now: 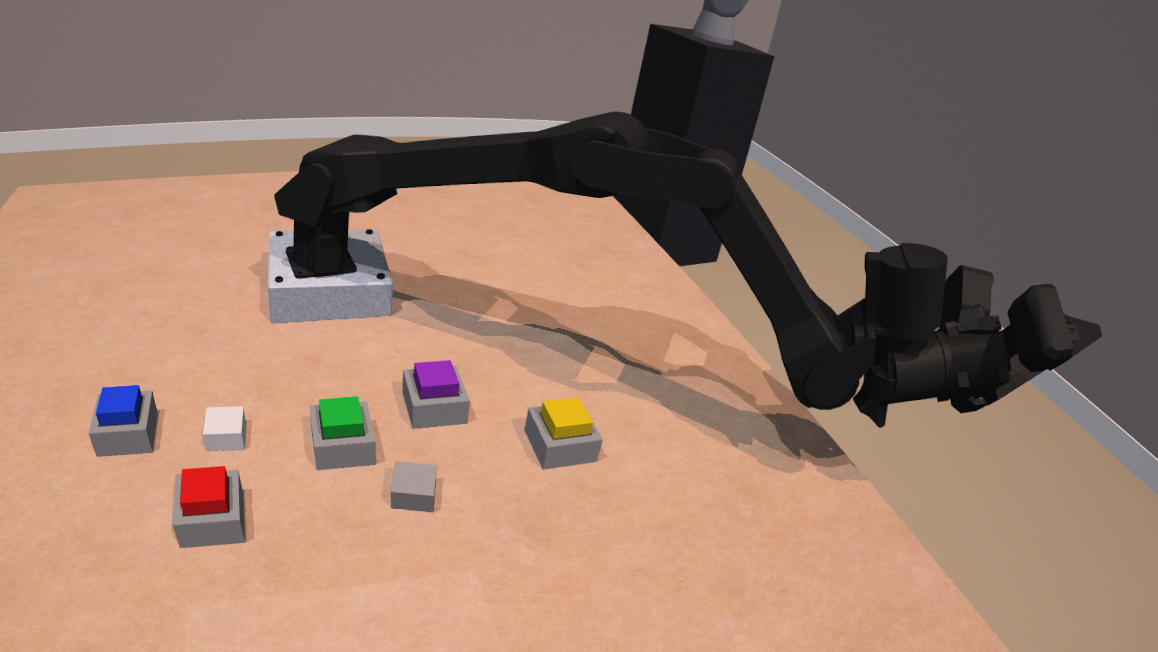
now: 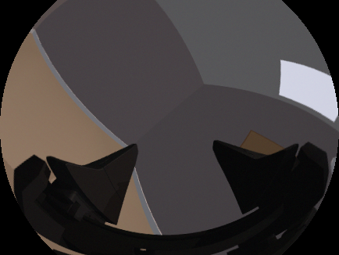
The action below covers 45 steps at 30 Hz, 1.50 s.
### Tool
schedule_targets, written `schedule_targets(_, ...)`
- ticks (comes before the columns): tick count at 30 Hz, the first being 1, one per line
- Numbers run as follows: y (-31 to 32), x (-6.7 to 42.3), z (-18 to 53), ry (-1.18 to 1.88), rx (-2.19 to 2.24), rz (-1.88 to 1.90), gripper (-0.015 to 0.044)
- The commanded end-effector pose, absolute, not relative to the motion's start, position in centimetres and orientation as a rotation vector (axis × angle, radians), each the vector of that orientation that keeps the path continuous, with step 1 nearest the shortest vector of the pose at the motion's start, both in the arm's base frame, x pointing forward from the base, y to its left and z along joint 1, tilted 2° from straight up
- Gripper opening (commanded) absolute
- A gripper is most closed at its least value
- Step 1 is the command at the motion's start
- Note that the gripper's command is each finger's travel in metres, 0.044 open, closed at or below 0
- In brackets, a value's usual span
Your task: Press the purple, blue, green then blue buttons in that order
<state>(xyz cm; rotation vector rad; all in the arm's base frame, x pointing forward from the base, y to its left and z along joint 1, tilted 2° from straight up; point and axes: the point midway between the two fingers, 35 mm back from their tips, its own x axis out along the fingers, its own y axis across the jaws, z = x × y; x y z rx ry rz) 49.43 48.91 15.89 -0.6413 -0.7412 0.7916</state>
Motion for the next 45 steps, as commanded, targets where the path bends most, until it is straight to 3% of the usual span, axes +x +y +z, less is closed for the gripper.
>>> schedule_targets(1,48.8,49.6,15.9,-0.727,-0.639,0.795,0.0400)
schedule_targets(9,40.1,53.7,16.4,-0.093,-0.500,0.830,0.0400)
schedule_targets(18,28.1,50.1,14.9,0.513,-0.300,0.679,0.0400)
schedule_targets(28,16.5,40.0,13.1,1.023,-0.092,0.402,0.0400)
schedule_targets(39,5.5,22.2,12.1,1.545,0.141,-0.066,0.0400)
schedule_targets(45,5.0,21.0,12.1,1.573,0.153,-0.098,0.0400)
